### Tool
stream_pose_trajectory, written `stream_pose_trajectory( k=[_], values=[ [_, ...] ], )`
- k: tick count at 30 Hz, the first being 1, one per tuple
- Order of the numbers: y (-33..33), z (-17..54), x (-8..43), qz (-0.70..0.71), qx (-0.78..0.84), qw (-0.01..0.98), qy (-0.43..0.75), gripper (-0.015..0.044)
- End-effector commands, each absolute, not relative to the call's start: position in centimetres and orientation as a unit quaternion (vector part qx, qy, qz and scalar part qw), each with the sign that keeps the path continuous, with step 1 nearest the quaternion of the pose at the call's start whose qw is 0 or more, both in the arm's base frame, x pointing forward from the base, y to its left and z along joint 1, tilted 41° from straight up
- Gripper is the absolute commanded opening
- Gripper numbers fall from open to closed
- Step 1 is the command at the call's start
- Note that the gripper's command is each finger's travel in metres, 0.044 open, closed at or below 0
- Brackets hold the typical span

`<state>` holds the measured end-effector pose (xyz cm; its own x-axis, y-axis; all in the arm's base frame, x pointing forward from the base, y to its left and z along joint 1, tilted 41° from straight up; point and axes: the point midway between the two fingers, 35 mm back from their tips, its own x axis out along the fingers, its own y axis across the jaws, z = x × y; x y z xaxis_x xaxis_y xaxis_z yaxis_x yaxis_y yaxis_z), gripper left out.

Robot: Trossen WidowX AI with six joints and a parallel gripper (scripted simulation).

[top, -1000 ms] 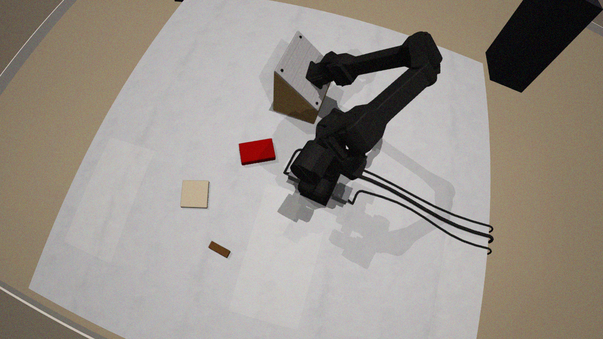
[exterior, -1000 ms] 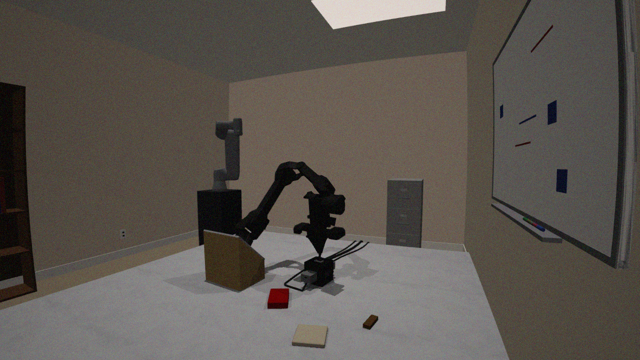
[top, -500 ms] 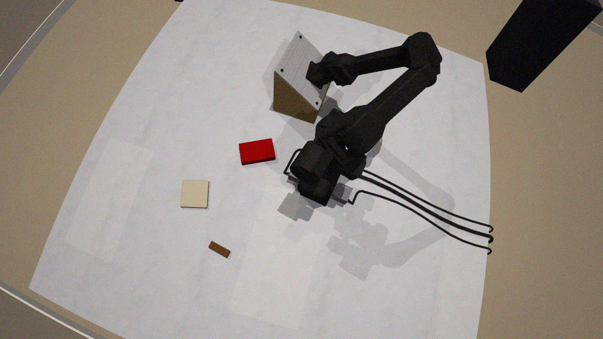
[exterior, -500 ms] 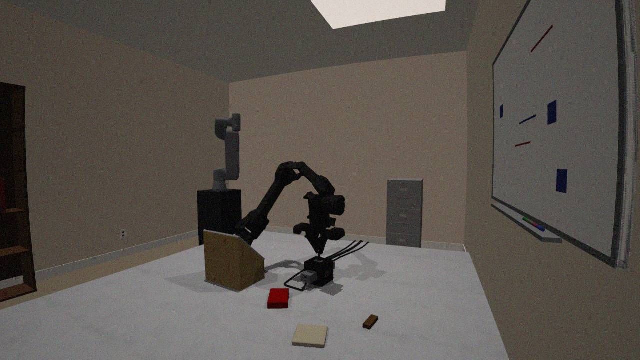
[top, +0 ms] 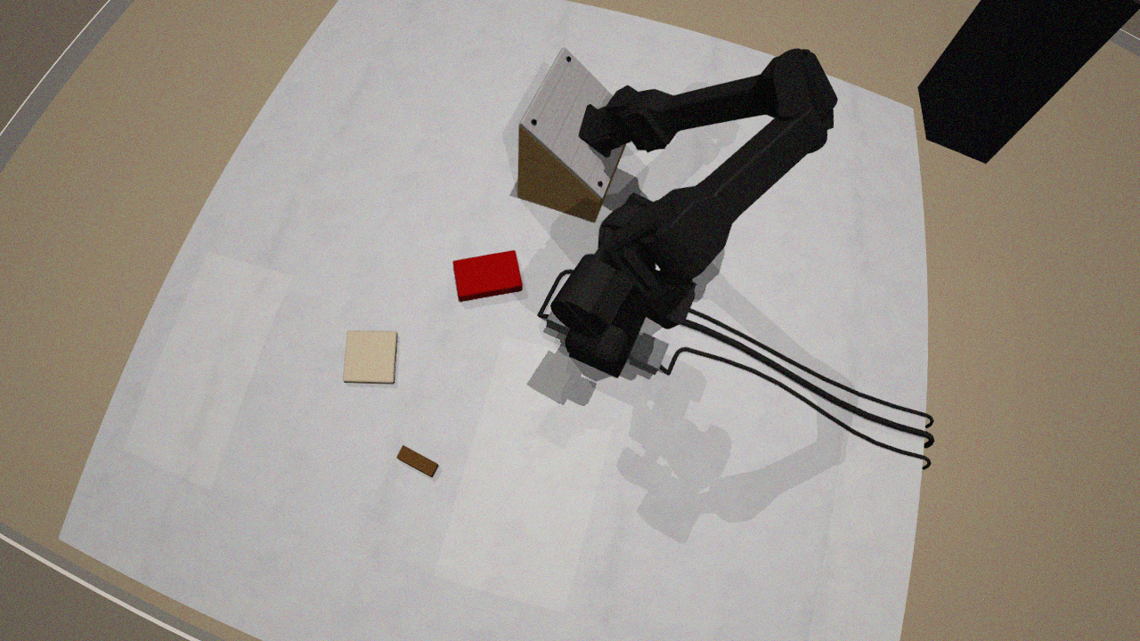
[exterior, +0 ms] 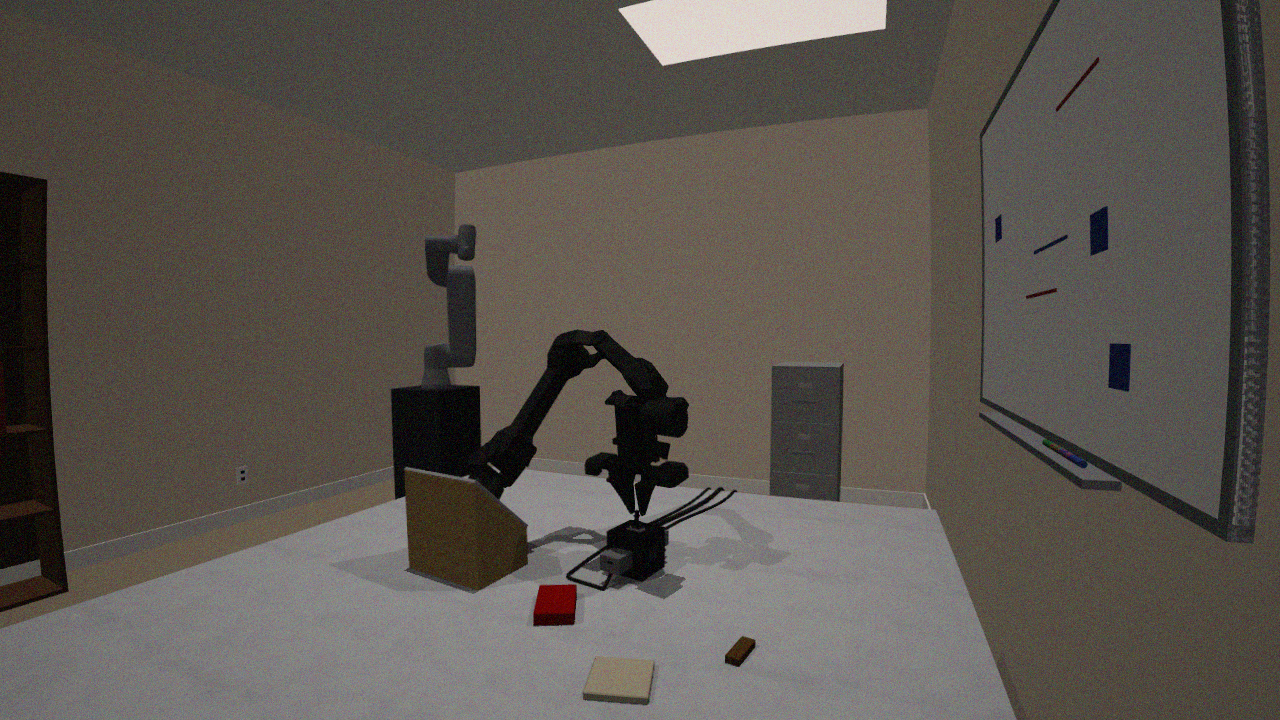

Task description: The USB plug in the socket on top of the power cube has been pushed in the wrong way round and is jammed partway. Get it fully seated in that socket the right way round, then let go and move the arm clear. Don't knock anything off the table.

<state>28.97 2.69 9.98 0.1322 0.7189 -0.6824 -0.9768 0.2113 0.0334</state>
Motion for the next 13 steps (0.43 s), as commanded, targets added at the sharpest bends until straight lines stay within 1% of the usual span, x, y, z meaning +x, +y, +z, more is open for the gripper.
stream_pose_trajectory(
  k=[1,13],
  values=[
    [2.68,9.98,28.96,0.589,-0.218,0.72,0.296,0.0095],
    [1.97,10.8,28.85,0.589,-0.218,0.72,0.296,0.0095]
  ],
)
